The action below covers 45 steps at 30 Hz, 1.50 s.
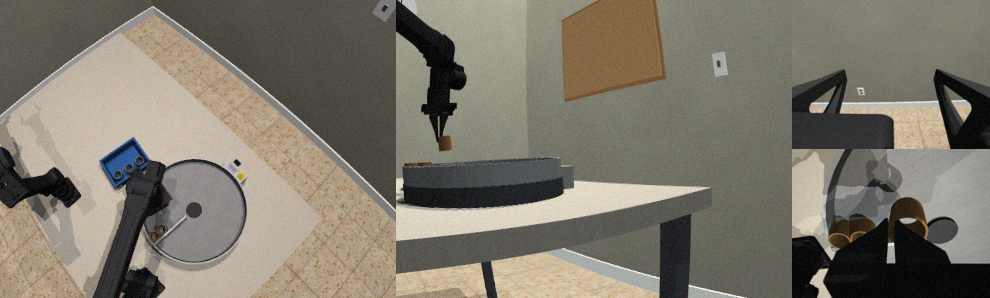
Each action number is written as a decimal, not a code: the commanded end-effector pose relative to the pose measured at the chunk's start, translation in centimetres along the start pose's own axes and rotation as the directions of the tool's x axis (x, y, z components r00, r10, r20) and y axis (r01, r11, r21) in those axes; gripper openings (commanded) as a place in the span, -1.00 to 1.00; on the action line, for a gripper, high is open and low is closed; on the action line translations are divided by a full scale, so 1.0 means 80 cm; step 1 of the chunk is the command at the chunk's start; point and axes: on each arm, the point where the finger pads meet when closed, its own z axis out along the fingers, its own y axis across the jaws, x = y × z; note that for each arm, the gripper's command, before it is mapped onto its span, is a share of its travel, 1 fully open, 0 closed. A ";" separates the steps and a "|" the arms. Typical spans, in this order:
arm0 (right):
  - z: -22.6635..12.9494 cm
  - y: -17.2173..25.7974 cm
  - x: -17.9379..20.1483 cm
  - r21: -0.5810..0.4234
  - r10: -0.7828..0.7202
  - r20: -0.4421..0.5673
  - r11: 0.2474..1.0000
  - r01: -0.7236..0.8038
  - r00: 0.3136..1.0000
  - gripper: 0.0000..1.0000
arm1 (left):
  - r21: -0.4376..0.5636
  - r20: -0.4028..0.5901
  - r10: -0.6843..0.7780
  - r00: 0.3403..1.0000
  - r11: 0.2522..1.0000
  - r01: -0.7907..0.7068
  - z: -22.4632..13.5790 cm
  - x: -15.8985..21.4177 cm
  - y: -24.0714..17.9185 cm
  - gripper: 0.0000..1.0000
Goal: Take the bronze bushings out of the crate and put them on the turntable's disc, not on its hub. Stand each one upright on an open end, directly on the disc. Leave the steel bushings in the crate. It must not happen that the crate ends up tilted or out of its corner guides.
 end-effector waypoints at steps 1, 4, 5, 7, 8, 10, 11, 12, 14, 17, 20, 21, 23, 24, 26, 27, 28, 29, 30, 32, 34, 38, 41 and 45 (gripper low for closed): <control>0.015 -0.007 -0.004 0.006 -0.007 0.008 1.000 0.007 1.000 -1.00 | -0.008 0.044 -0.014 0.999 1.000 0.014 -0.009 -0.023 0.005 1.00; 0.033 -0.009 -0.002 0.005 0.000 0.008 1.000 0.000 1.000 -1.00 | -0.008 0.044 -0.014 0.999 1.000 0.014 -0.009 -0.023 0.005 1.00; 0.035 -0.009 -0.001 0.005 0.001 0.008 1.000 -0.001 1.000 -1.00 | -0.008 0.044 -0.014 0.999 1.000 0.014 -0.009 -0.023 0.005 1.00; 0.035 -0.009 -0.001 0.005 0.001 0.008 1.000 -0.001 1.000 -1.00 | -0.008 0.044 -0.014 0.999 1.000 0.014 -0.009 -0.023 0.005 1.00; -0.003 -0.028 -0.021 0.071 -0.004 0.066 0.997 0.000 0.998 -1.00 | -0.008 0.044 -0.014 0.999 1.000 0.014 -0.009 -0.023 0.005 1.00; -0.003 -0.028 -0.021 0.071 -0.005 0.066 0.997 0.000 0.998 -1.00 | -0.008 0.044 -0.014 0.999 1.000 0.014 -0.009 -0.023 0.005 1.00; -0.003 -0.028 -0.021 0.071 -0.005 0.066 0.997 0.000 0.998 -1.00 | -0.008 0.044 -0.014 0.999 1.000 0.014 -0.009 -0.023 0.005 1.00; -0.003 -0.028 -0.021 0.071 -0.005 0.066 0.997 0.000 0.998 -1.00 | -0.008 0.044 -0.014 0.999 1.000 0.014 -0.009 -0.023 0.005 1.00; 0.017 -0.023 -0.016 0.036 -0.003 0.035 0.999 0.002 0.999 -1.00 | -0.008 0.044 -0.014 0.999 1.000 0.014 -0.009 -0.023 0.005 1.00; 0.023 -0.013 -0.007 0.020 -0.002 0.021 1.000 0.002 1.000 -1.00 | -0.008 0.044 -0.014 0.999 1.000 0.014 -0.009 -0.023 0.005 1.00; 0.016 -0.013 -0.007 0.035 -0.003 0.034 0.999 0.002 0.999 -1.00 | -0.008 0.044 -0.014 0.999 1.000 0.014 -0.009 -0.023 0.005 1.00; 0.018 -0.013 -0.007 0.030 -0.003 0.030 1.000 0.002 1.000 -1.00 | -0.008 0.044 -0.014 0.999 1.000 0.014 -0.009 -0.023 0.005 1.00; 0.019 -0.013 -0.007 0.028 -0.003 0.028 1.000 0.002 1.000 -1.00 | -0.008 0.044 -0.014 0.999 1.000 0.014 -0.009 -0.023 0.005 1.00; 0.019 -0.013 -0.007 0.028 -0.003 0.028 1.000 0.002 1.000 -1.00 | -0.008 0.044 -0.014 0.999 1.000 0.014 -0.009 -0.023 0.005 1.00; 0.020 -0.013 -0.007 0.027 -0.003 0.027 1.000 0.002 1.000 -1.00 | -0.008 0.044 -0.014 0.999 1.000 0.014 -0.009 -0.023 0.005 1.00; 0.020 -0.013 -0.007 0.027 -0.003 0.027 1.000 0.002 1.000 -1.00 | -0.008 0.044 -0.014 0.999 1.000 0.014 -0.009 -0.023 0.005 1.00; 0.020 -0.013 -0.007 0.027 -0.003 0.027 1.000 0.002 1.000 -1.00 | -0.008 0.044 -0.014 0.999 1.000 0.014 -0.009 -0.023 0.005 1.00; 0.020 -0.013 -0.007 0.027 -0.003 0.027 1.000 0.002 1.000 -1.00 | -0.008 0.044 -0.014 0.999 1.000 0.014 -0.009 -0.023 0.005 1.00; 0.021 -0.012 -0.007 0.026 -0.003 0.026 1.000 0.002 1.000 -1.00 | -0.008 0.044 -0.014 0.999 1.000 0.014 -0.009 -0.023 0.005 1.00; 0.027 -0.010 -0.005 0.021 -0.002 0.022 1.000 0.002 1.000 -1.00 | -0.008 0.044 -0.014 0.999 1.000 0.014 -0.009 -0.023 0.005 1.00; 0.032 -0.010 -0.005 0.016 -0.002 0.018 1.000 0.002 1.000 -1.00 | -0.008 0.044 -0.014 0.999 1.000 0.014 -0.009 -0.023 0.005 1.00; 0.041 -0.009 -0.003 0.011 -0.002 0.013 1.000 0.002 1.000 -1.00 | -0.008 0.044 -0.014 0.999 1.000 0.014 -0.009 -0.023 0.005 1.00; 0.042 -0.010 -0.003 0.013 -0.002 0.015 1.000 0.001 1.000 -1.00 | -0.008 0.044 -0.014 0.999 1.000 0.014 -0.009 -0.023 0.005 1.00; 0.055 -0.009 -0.001 0.005 0.001 0.008 1.000 -0.001 1.000 -1.00 | -0.008 0.044 -0.014 0.999 1.000 0.014 -0.009 -0.023 0.005 1.00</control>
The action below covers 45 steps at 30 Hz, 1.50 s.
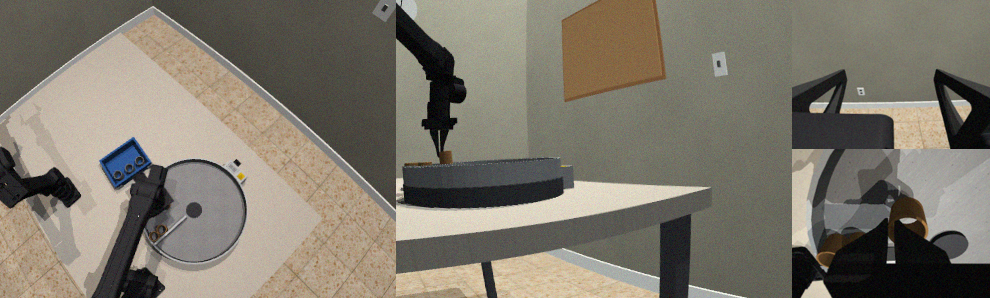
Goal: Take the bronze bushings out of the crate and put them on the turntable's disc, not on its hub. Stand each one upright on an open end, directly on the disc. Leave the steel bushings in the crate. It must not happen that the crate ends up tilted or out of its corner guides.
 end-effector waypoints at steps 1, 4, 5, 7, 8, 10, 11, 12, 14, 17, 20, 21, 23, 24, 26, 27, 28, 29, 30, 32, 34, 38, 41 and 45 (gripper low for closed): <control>0.007 -0.009 -0.001 0.007 0.003 0.010 1.000 -0.003 1.000 -1.00 | -0.008 0.044 -0.014 0.999 1.000 0.014 -0.009 -0.023 0.005 1.00; 0.014 -0.009 -0.002 0.007 0.002 0.010 1.000 -0.002 1.000 -1.00 | -0.008 0.044 -0.014 0.999 1.000 0.014 -0.009 -0.023 0.005 1.00; 0.006 -0.015 -0.007 0.025 0.002 0.025 1.000 -0.002 1.000 -1.00 | -0.008 0.044 -0.014 0.999 1.000 0.014 -0.009 -0.023 0.005 1.00; 0.000 -0.017 -0.008 0.042 0.002 0.041 0.999 -0.004 0.999 -1.00 | -0.008 0.044 -0.014 0.999 1.000 0.014 -0.009 -0.023 0.005 1.00; 0.006 -0.013 -0.005 0.033 0.002 0.033 0.999 -0.004 0.999 -1.00 | -0.008 0.044 -0.014 0.999 1.000 0.014 -0.009 -0.023 0.005 1.00; 0.016 -0.009 -0.002 0.016 0.003 0.018 1.000 -0.003 1.000 -1.00 | -0.008 0.044 -0.014 0.999 1.000 0.014 -0.009 -0.023 0.005 1.00; 0.014 -0.012 -0.004 0.020 0.002 0.021 1.000 -0.003 1.000 -1.00 | -0.008 0.044 -0.014 0.999 1.000 0.014 -0.009 -0.023 0.005 1.00; 0.014 -0.012 -0.004 0.020 0.002 0.021 1.000 -0.003 1.000 -1.00 | -0.008 0.044 -0.014 0.999 1.000 0.014 -0.009 -0.023 0.005 1.00; -0.007 -0.028 -0.019 0.057 0.001 0.053 0.998 -0.004 0.999 -1.00 | -0.008 0.044 -0.014 0.999 1.000 0.014 -0.009 -0.023 0.005 1.00; -0.007 -0.028 -0.018 0.057 0.001 0.053 0.998 -0.004 0.999 -1.00 | -0.008 0.044 -0.014 0.999 1.000 0.014 -0.009 -0.023 0.005 1.00; -0.007 -0.028 -0.018 0.056 0.001 0.052 0.998 -0.004 0.999 -1.00 | -0.008 0.044 -0.014 0.999 1.000 0.014 -0.009 -0.023 0.005 1.00; -0.007 -0.028 -0.018 0.056 0.001 0.052 0.998 -0.004 0.999 -1.00 | -0.008 0.044 -0.014 0.999 1.000 0.014 -0.009 -0.023 0.005 1.00; -0.007 -0.028 -0.018 0.056 0.001 0.053 0.998 -0.004 0.999 -1.00 | -0.008 0.044 -0.014 0.999 1.000 0.014 -0.009 -0.023 0.005 1.00; -0.007 -0.029 -0.019 0.057 0.001 0.053 0.998 -0.004 0.999 -1.00 | -0.008 0.044 -0.014 0.999 1.000 0.014 -0.009 -0.023 0.005 1.00; -0.005 -0.031 -0.020 0.053 0.002 0.050 0.999 -0.004 0.999 -1.00 | -0.008 0.044 -0.014 0.999 1.000 0.014 -0.009 -0.023 0.005 1.00; -0.003 -0.032 -0.021 0.049 0.002 0.047 0.999 -0.004 0.999 -1.00 | -0.008 0.044 -0.014 0.999 1.000 0.014 -0.009 -0.023 0.005 1.00; -0.003 -0.032 -0.021 0.050 0.002 0.047 0.999 -0.004 0.999 -1.00 | -0.008 0.044 -0.014 0.999 1.000 0.014 -0.009 -0.023 0.005 1.00; -0.003 -0.032 -0.021 0.050 0.002 0.047 0.999 -0.004 0.999 -1.00 | -0.008 0.044 -0.014 0.999 1.000 0.014 -0.009 -0.023 0.005 1.00; -0.003 -0.032 -0.021 0.050 0.002 0.047 0.999 -0.004 0.999 -1.00 | -0.008 0.044 -0.014 0.999 1.000 0.014 -0.009 -0.023 0.005 1.00; -0.009 -0.028 -0.019 0.061 -0.001 0.057 0.998 -0.002 0.998 -1.00 | -0.008 0.044 -0.014 0.999 1.000 0.014 -0.009 -0.023 0.005 1.00; -0.007 -0.028 -0.019 0.057 -0.001 0.053 0.998 -0.002 0.999 -1.00 | -0.008 0.044 -0.014 0.999 1.000 0.014 -0.009 -0.023 0.005 1.00; -0.006 -0.028 -0.019 0.055 -0.001 0.052 0.998 -0.002 0.999 -1.00 | -0.008 0.044 -0.014 0.999 1.000 0.014 -0.009 -0.023 0.005 1.00; -0.006 -0.028 -0.019 0.055 -0.001 0.051 0.998 -0.002 0.999 -1.00 | -0.008 0.044 -0.014 0.999 1.000 0.014 -0.009 -0.023 0.005 1.00; -0.002 -0.025 -0.017 0.049 0.000 0.047 0.999 -0.002 0.999 -1.00 | -0.008 0.044 -0.014 0.999 1.000 0.014 -0.009 -0.023 0.005 1.00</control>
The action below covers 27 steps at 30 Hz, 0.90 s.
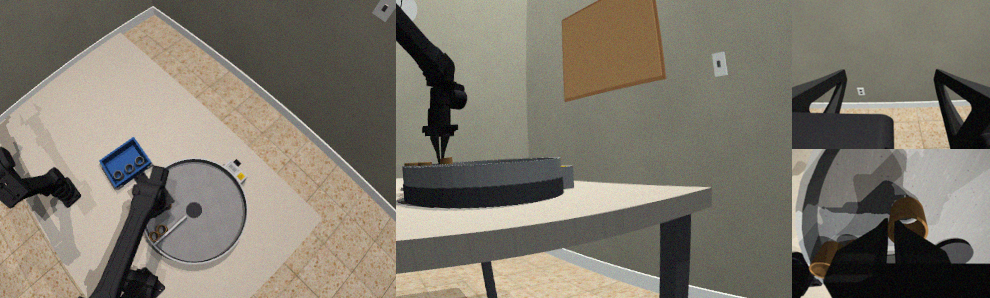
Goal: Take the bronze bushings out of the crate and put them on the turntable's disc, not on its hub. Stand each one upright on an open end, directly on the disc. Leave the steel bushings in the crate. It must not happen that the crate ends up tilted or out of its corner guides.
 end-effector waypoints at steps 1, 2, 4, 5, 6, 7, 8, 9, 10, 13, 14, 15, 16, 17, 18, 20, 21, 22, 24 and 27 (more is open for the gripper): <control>-0.023 -0.024 -0.017 0.052 -0.001 0.049 0.999 -0.001 0.999 -1.00 | -0.008 0.044 -0.014 0.999 1.000 0.014 -0.009 -0.023 0.005 1.00; -0.023 -0.024 -0.017 0.052 -0.001 0.049 0.999 -0.001 0.999 -1.00 | -0.008 0.044 -0.014 0.999 1.000 0.014 -0.009 -0.023 0.005 1.00; -0.018 -0.021 -0.014 0.044 -0.001 0.042 0.999 -0.001 0.999 -1.00 | -0.008 0.044 -0.014 0.999 1.000 0.014 -0.009 -0.023 0.005 1.00; -0.015 -0.019 -0.013 0.039 -0.001 0.038 0.999 -0.001 0.999 -1.00 | -0.008 0.044 -0.014 0.999 1.000 0.014 -0.009 -0.023 0.005 1.00; -0.012 -0.017 -0.011 0.034 -0.001 0.033 0.999 -0.001 0.999 -1.00 | -0.008 0.044 -0.014 0.999 1.000 0.014 -0.009 -0.023 0.005 1.00; -0.008 -0.014 -0.009 0.028 0.000 0.028 1.000 0.000 1.000 -1.00 | -0.008 0.044 -0.014 0.999 1.000 0.014 -0.009 -0.023 0.005 1.00; -0.004 -0.012 -0.007 0.022 0.000 0.023 1.000 0.000 1.000 -1.00 | -0.008 0.044 -0.014 0.999 1.000 0.014 -0.009 -0.023 0.005 1.00; -0.001 -0.009 -0.005 0.017 0.000 0.018 1.000 0.000 1.000 -1.00 | -0.008 0.044 -0.014 0.999 1.000 0.014 -0.009 -0.023 0.005 1.00; -0.003 -0.011 -0.006 0.021 0.000 0.022 1.000 0.000 1.000 -1.00 | -0.008 0.044 -0.014 0.999 1.000 0.014 -0.009 -0.023 0.005 1.00; -0.005 -0.012 -0.008 0.028 0.000 0.028 1.000 0.000 1.000 -1.00 | -0.008 0.044 -0.014 0.999 1.000 0.014 -0.009 -0.023 0.005 1.00; -0.005 -0.012 -0.008 0.029 0.000 0.029 1.000 0.000 1.000 -1.00 | -0.008 0.044 -0.014 0.999 1.000 0.014 -0.009 -0.023 0.005 1.00; -0.002 -0.010 -0.006 0.024 0.000 0.025 1.000 0.000 1.000 -1.00 | -0.008 0.044 -0.014 0.999 1.000 0.014 -0.009 -0.023 0.005 1.00; -0.003 -0.012 -0.007 0.026 0.000 0.027 1.000 0.000 1.000 -1.00 | -0.008 0.044 -0.014 0.999 1.000 0.014 -0.009 -0.023 0.005 1.00; -0.002 -0.011 -0.007 0.024 0.000 0.025 1.000 0.000 1.000 -1.00 | -0.008 0.044 -0.014 0.999 1.000 0.014 -0.009 -0.023 0.005 1.00; -0.002 -0.011 -0.007 0.024 0.000 0.025 1.000 0.000 1.000 -1.00 | -0.008 0.044 -0.014 0.999 1.000 0.014 -0.009 -0.023 0.005 1.00; -0.011 -0.019 -0.014 0.039 -0.001 0.038 0.999 -0.001 0.999 -1.00 | -0.008 0.044 -0.014 0.999 1.000 0.014 -0.009 -0.023 0.005 1.00; -0.010 -0.019 -0.014 0.039 -0.001 0.037 0.999 -0.001 0.999 -1.00 | -0.008 0.044 -0.014 0.999 1.000 0.014 -0.009 -0.023 0.005 1.00; -0.010 -0.018 -0.013 0.038 -0.001 0.037 0.999 -0.001 0.999 -1.00 | -0.008 0.044 -0.014 0.999 1.000 0.014 -0.009 -0.023 0.005 1.00; -0.009 -0.018 -0.013 0.037 -0.001 0.036 0.999 -0.001 0.999 -1.00 | -0.008 0.044 -0.014 0.999 1.000 0.014 -0.009 -0.023 0.005 1.00; -0.010 -0.018 -0.013 0.037 -0.001 0.036 0.999 -0.001 0.999 -1.00 | -0.008 0.044 -0.014 0.999 1.000 0.014 -0.009 -0.023 0.005 1.00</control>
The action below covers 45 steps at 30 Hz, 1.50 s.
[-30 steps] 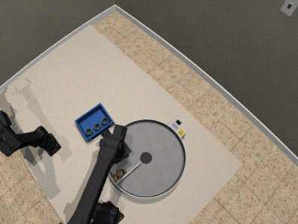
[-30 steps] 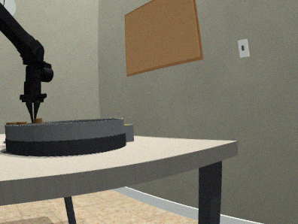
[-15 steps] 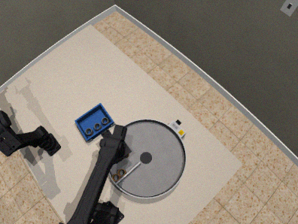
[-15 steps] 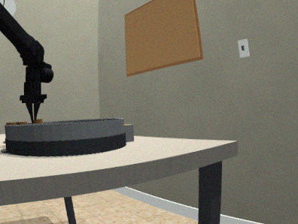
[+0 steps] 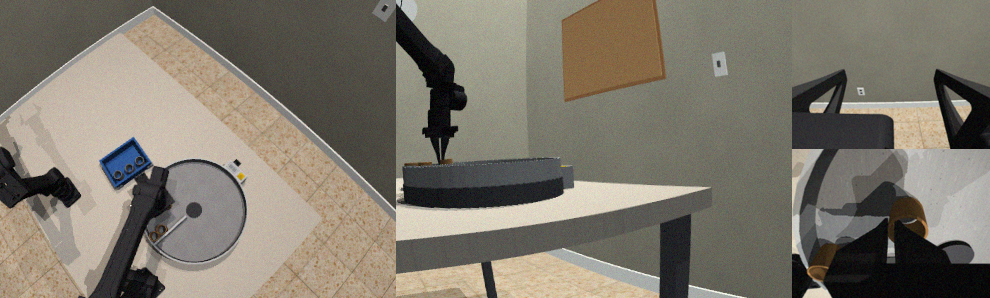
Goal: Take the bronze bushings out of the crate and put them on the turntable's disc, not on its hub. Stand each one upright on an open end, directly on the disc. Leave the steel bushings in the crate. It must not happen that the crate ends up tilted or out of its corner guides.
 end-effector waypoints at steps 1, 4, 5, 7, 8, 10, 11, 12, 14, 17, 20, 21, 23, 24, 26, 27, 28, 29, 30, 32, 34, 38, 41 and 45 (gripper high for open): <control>-0.014 -0.017 -0.012 0.035 -0.001 0.034 0.999 -0.001 0.999 -1.00 | -0.008 0.044 -0.014 0.999 1.000 0.014 -0.009 -0.023 0.005 1.00; -0.013 -0.017 -0.012 0.034 -0.001 0.033 0.999 -0.001 0.999 -1.00 | -0.008 0.044 -0.014 0.999 1.000 0.014 -0.009 -0.023 0.005 1.00; -0.011 -0.015 -0.011 0.031 0.000 0.031 1.000 -0.001 1.000 -1.00 | -0.008 0.044 -0.014 0.999 1.000 0.014 -0.009 -0.023 0.005 1.00; -0.006 -0.010 -0.006 0.023 0.000 0.023 1.000 0.000 1.000 -1.00 | -0.008 0.044 -0.014 0.999 1.000 0.014 -0.009 -0.023 0.005 1.00; -0.006 -0.010 -0.006 0.023 0.000 0.023 1.000 0.000 1.000 -1.00 | -0.008 0.044 -0.014 0.999 1.000 0.014 -0.009 -0.023 0.005 1.00; -0.011 -0.013 -0.010 0.029 0.000 0.029 1.000 0.000 1.000 -1.00 | -0.008 0.044 -0.014 0.999 1.000 0.014 -0.009 -0.023 0.005 1.00; -0.010 -0.012 -0.009 0.028 0.000 0.028 1.000 0.000 1.000 -1.00 | -0.008 0.044 -0.014 0.999 1.000 0.014 -0.009 -0.023 0.005 1.00; -0.009 -0.011 -0.008 0.027 0.000 0.028 1.000 0.000 1.000 -1.00 | -0.008 0.044 -0.014 0.999 1.000 0.014 -0.009 -0.023 0.005 1.00; -0.009 -0.011 -0.008 0.027 0.000 0.027 1.000 0.000 1.000 -1.00 | -0.008 0.044 -0.014 0.999 1.000 0.014 -0.009 -0.023 0.005 1.00; -0.009 -0.011 -0.008 0.027 0.000 0.027 1.000 0.000 1.000 -1.00 | -0.008 0.044 -0.014 0.999 1.000 0.014 -0.009 -0.023 0.005 1.00; -0.009 -0.011 -0.008 0.027 0.000 0.027 1.000 0.000 1.000 -0.68 | -0.008 0.044 -0.014 0.999 1.000 0.014 -0.009 -0.023 0.005 1.00; -0.009 -0.011 -0.008 0.027 0.000 0.027 1.000 0.000 1.000 -0.68 | -0.008 0.044 -0.014 0.999 1.000 0.014 -0.009 -0.023 0.005 1.00; -0.009 -0.011 -0.008 0.027 0.000 0.027 1.000 0.000 1.000 -0.68 | -0.008 0.044 -0.014 0.999 1.000 0.014 -0.009 -0.023 0.005 1.00; -0.009 -0.011 -0.008 0.027 0.000 0.027 1.000 0.000 1.000 -0.68 | -0.008 0.044 -0.014 0.999 1.000 0.014 -0.009 -0.023 0.005 1.00; -0.009 -0.011 -0.008 0.027 0.000 0.027 1.000 0.000 1.000 -0.68 | -0.008 0.044 -0.014 0.999 1.000 0.014 -0.009 -0.023 0.005 1.00; -0.009 -0.011 -0.008 0.027 0.000 0.027 1.000 0.000 1.000 -0.68 | -0.008 0.044 -0.014 0.999 1.000 0.014 -0.009 -0.023 0.005 1.00; -0.009 -0.011 -0.008 0.027 0.000 0.027 1.000 0.000 1.000 -0.68 | -0.008 0.044 -0.014 0.999 1.000 0.014 -0.009 -0.023 0.005 1.00; -0.009 -0.011 -0.008 0.027 0.000 0.027 1.000 0.000 1.000 -0.68 | -0.008 0.044 -0.014 0.999 1.000 0.014 -0.009 -0.023 0.005 1.00; -0.009 -0.011 -0.008 0.027 0.000 0.027 1.000 0.000 1.000 -0.68 | -0.008 0.044 -0.014 0.999 1.000 0.014 -0.009 -0.023 0.005 1.00; -0.009 -0.011 -0.008 0.027 0.000 0.027 1.000 0.000 1.000 -0.68 | -0.008 0.044 -0.014 0.999 1.000 0.014 -0.009 -0.023 0.005 1.00; -0.009 -0.011 -0.008 0.027 0.000 0.027 1.000 0.000 1.000 -0.68 | -0.008 0.044 -0.014 0.999 1.000 0.014 -0.009 -0.023 0.005 1.00; -0.009 -0.011 -0.008 0.027 0.000 0.027 1.000 0.000 1.000 -0.68 | -0.008 0.044 -0.014 0.999 1.000 0.014 -0.009 -0.023 0.005 1.00; -0.009 -0.011 -0.008 0.027 0.000 0.027 1.000 0.000 1.000 -0.68 | -0.008 0.044 -0.014 0.999 1.000 0.014 -0.009 -0.023 0.005 1.00; -0.009 -0.011 -0.008 0.027 0.000 0.027 1.000 0.000 1.000 -0.68 | -0.008 0.044 -0.014 0.999 1.000 0.014 -0.009 -0.023 0.005 1.00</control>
